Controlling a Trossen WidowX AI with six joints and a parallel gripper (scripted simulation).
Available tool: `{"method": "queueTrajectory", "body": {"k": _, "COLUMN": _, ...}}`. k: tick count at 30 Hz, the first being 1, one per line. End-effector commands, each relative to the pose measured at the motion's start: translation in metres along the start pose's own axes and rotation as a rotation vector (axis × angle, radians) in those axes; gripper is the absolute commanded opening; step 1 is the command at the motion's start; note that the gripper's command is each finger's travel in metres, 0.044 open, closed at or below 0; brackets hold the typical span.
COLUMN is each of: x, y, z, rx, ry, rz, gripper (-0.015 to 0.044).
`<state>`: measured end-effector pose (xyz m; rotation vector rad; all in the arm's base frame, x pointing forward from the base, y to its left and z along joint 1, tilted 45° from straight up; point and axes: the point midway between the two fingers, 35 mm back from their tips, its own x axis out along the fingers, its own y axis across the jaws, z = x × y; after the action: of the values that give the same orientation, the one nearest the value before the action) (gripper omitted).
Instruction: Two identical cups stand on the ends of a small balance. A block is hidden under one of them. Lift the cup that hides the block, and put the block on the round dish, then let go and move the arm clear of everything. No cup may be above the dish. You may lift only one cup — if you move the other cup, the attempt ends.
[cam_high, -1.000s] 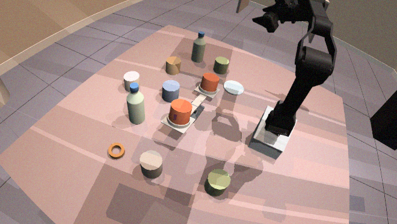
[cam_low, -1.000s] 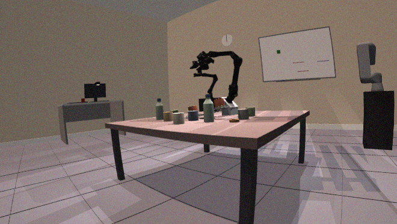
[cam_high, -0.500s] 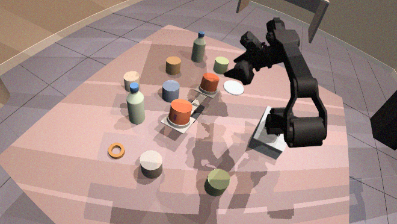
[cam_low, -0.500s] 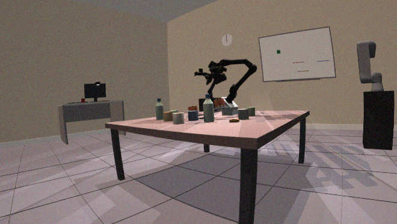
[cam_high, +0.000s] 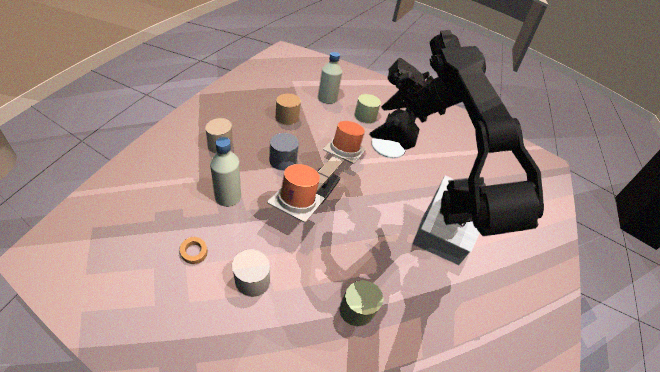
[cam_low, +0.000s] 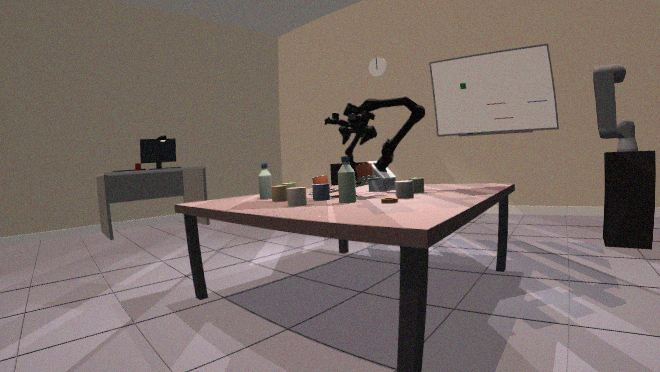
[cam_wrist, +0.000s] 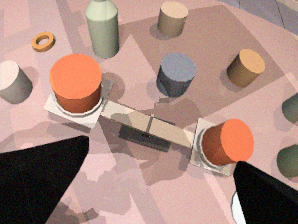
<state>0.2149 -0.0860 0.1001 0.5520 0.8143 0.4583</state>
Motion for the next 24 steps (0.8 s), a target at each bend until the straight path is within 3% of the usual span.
{"method": "queueTrajectory", "body": {"k": 1, "x": 0.006, "y": -0.012, "z": 0.007, "rx": -0.131, "ry": 0.063, "rz": 0.007, "gripper": 0.0440}}
{"method": "queueTrajectory", "body": {"k": 24, "x": 0.067, "y": -0.073, "z": 0.022, "rx": -0.792, "ry": 0.337, "rz": 0.218, "gripper": 0.0440}}
